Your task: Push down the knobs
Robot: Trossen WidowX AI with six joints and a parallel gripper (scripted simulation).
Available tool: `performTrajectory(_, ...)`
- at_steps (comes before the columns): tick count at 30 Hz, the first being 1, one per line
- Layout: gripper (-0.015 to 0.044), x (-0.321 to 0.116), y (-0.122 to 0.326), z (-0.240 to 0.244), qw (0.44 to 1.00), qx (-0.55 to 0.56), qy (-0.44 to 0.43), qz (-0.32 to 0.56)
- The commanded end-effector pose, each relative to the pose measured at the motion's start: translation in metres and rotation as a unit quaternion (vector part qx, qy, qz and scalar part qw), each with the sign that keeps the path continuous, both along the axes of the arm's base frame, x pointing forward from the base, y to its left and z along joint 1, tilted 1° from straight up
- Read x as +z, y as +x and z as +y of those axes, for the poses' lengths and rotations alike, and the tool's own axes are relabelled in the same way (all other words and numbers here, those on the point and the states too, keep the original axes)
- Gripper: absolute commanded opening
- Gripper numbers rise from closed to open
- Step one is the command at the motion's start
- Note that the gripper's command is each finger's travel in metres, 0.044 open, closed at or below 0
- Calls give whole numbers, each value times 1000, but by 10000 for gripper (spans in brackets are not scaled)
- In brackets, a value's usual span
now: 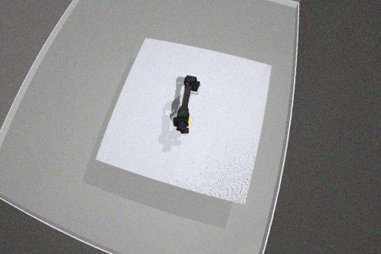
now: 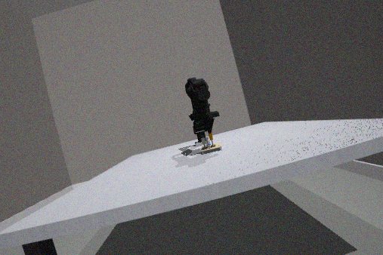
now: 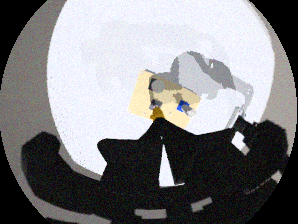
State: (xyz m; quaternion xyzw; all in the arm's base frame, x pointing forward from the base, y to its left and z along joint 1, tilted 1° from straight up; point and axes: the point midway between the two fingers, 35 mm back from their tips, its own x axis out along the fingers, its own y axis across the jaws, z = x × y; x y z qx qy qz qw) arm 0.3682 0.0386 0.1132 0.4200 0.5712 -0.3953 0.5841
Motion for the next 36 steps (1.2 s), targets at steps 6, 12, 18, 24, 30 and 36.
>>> performTrajectory(6, 0, -5, 0, 0, 1000, -2, -2, 0)
performTrajectory(12, 0, -9, 0, 0, 1000, -2, -2, 0)
performTrajectory(18, 0, -13, 1, 0, 1000, -2, -2, 0)
performTrajectory(24, 0, -13, 1, 0, 1000, -2, -2, 0)
performTrajectory(30, 0, -19, 1, 0, 1000, -2, -2, 0)
performTrajectory(36, 0, -19, 1, 0, 1000, -2, -2, 0)
